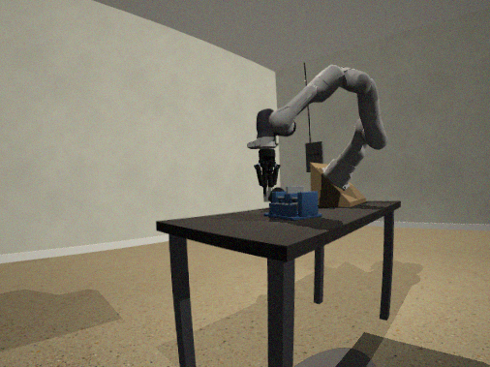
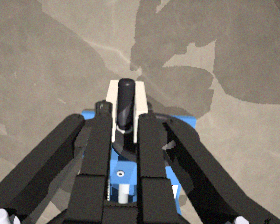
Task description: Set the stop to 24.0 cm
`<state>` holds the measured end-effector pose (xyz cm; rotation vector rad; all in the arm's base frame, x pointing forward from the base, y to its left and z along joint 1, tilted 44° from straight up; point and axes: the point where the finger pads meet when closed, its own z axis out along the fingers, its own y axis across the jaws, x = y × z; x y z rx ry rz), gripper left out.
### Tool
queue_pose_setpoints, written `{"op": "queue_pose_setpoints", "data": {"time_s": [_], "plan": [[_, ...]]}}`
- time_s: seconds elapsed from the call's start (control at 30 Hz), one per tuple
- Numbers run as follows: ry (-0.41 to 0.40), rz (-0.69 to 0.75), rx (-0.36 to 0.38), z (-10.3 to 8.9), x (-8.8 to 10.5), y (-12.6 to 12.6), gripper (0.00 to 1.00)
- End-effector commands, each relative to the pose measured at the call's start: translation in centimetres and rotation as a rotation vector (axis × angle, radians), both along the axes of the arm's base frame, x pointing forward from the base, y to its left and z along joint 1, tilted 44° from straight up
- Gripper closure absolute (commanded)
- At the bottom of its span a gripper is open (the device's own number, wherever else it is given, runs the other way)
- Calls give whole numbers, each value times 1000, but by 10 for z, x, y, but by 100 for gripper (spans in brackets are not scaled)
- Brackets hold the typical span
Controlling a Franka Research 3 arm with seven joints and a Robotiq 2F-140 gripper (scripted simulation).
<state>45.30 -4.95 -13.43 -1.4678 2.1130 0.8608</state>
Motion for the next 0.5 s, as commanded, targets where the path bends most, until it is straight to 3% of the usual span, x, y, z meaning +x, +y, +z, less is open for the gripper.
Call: {"op": "queue_pose_setpoints", "data": {"time_s": [0.0, 0.47], "plan": [[0, 2, -1, -8, -4, 8, 96], [0, 2, -1, -14, -15, 20, 96]]}}
